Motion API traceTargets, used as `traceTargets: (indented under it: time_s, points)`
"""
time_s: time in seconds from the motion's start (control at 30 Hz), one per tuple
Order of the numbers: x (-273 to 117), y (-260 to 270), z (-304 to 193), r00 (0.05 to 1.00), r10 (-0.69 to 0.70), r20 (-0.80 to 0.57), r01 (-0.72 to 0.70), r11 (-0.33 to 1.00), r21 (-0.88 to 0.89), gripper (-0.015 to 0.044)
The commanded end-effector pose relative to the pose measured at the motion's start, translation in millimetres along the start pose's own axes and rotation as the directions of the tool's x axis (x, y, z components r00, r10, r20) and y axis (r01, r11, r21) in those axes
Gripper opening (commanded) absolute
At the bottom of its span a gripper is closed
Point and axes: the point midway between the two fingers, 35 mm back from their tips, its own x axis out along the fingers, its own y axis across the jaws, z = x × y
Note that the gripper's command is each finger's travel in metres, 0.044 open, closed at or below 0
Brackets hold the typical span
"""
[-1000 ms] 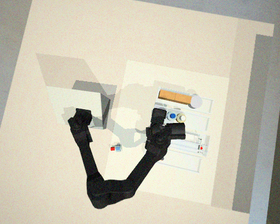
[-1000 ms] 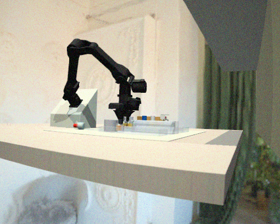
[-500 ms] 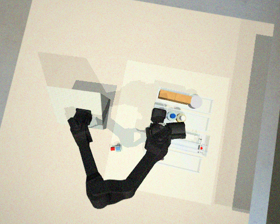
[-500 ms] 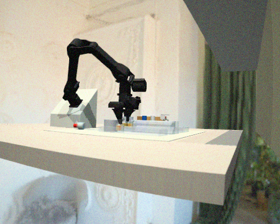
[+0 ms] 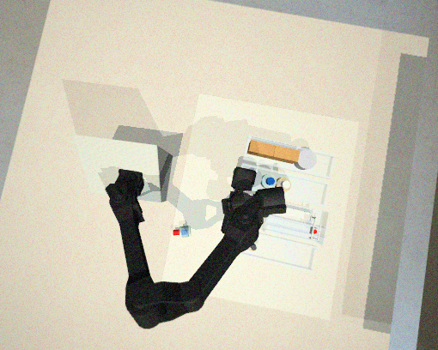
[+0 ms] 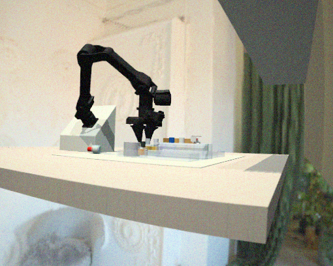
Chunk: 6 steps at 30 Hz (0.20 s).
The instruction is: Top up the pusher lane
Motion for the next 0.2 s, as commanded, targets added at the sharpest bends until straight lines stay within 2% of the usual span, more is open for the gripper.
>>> traceTargets:
  time_s: [0.0, 0.17]
  points:
    - [-1.0, 1.8, -13.2, 1.000, 0.005, 0.001, -0.005, 1.000, 0.002, 0.0289]
    - [-1.0, 2.1, -31.1, 1.000, 0.005, 0.000, -0.005, 1.000, 0.002, 0.0289]
